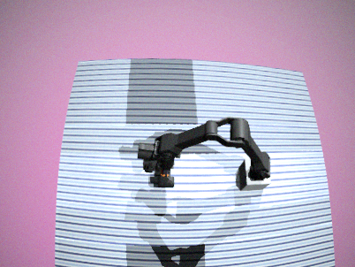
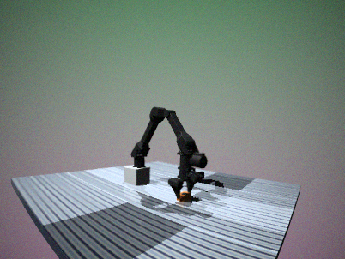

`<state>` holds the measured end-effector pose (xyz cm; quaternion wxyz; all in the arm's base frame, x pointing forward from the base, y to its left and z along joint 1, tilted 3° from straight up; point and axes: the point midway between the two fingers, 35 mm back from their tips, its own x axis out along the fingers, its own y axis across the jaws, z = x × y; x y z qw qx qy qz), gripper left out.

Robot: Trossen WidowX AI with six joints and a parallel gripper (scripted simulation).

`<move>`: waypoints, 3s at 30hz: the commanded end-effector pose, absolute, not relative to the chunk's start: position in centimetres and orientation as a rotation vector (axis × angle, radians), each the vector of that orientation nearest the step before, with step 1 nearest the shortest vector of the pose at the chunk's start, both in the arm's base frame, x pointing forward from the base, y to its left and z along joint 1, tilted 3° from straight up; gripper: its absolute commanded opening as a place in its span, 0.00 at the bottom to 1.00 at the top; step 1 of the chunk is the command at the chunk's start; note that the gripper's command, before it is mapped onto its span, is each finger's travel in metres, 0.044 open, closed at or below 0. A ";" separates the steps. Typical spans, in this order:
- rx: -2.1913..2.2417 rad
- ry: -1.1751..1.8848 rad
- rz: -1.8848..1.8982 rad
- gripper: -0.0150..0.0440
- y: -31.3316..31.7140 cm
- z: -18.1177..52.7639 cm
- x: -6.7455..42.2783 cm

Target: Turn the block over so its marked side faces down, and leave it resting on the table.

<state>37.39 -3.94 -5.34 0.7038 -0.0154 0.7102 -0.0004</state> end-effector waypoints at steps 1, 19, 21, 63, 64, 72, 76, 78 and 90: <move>-0.027 1.582 0.000 0.91 -3.9 -5.6 37.3; -0.027 1.582 0.000 0.61 -3.9 -5.6 37.3; -0.027 1.582 0.000 0.59 -3.9 -5.6 37.3; -0.019 1.180 0.005 0.25 -3.9 -3.9 37.3; -0.020 1.164 0.005 0.25 -3.9 -3.9 37.3; -0.024 1.041 0.007 0.25 -3.9 -3.5 36.7; -0.024 1.028 0.007 0.25 -3.9 -3.5 36.7; -0.023 1.009 0.006 0.25 -3.9 -3.8 36.9; -0.016 0.837 0.005 0.25 -4.1 -6.2 38.0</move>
